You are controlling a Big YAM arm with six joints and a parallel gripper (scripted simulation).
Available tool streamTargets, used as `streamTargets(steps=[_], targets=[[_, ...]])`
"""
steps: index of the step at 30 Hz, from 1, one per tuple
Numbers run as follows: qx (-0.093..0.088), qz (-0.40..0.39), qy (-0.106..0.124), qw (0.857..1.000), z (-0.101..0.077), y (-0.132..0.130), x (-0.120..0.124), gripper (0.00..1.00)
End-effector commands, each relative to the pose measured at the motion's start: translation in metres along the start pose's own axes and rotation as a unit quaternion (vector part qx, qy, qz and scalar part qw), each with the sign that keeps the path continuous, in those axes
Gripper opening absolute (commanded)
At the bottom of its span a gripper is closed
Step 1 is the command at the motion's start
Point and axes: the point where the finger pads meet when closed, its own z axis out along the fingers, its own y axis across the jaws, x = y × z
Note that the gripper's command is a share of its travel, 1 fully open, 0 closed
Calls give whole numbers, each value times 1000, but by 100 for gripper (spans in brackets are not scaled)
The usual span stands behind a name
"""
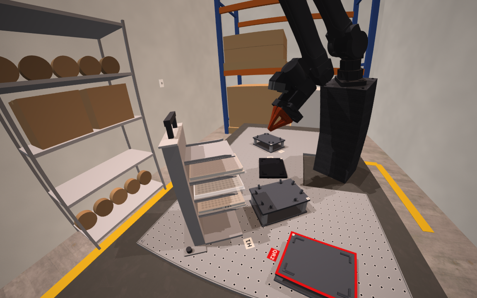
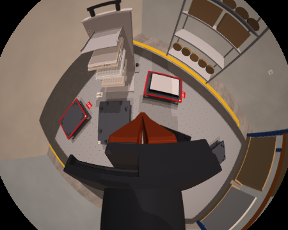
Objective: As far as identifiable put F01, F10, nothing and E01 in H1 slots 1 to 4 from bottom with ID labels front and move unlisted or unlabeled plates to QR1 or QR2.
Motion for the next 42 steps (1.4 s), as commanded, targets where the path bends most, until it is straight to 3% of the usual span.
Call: streamTargets(steps=[1,5,12,25,26,27,33,34,37,42], targets=[[-12,12,-9,1000,2,16,-9,0],[-10,12,3,1000,-2,28,0,0],[-12,13,-9,1000,2,47,-9,0],[-13,15,-9,1000,0,84,-10,0],[-9,11,5,1000,-3,84,1,0],[-13,15,-8,1000,0,91,-9,0],[-14,16,-9,1000,-1,108,-10,0],[-10,12,2,1000,-11,102,-4,100],[-1,18,0,1000,-16,94,-13,100],[-4,17,-1,1000,-22,97,-20,100]])
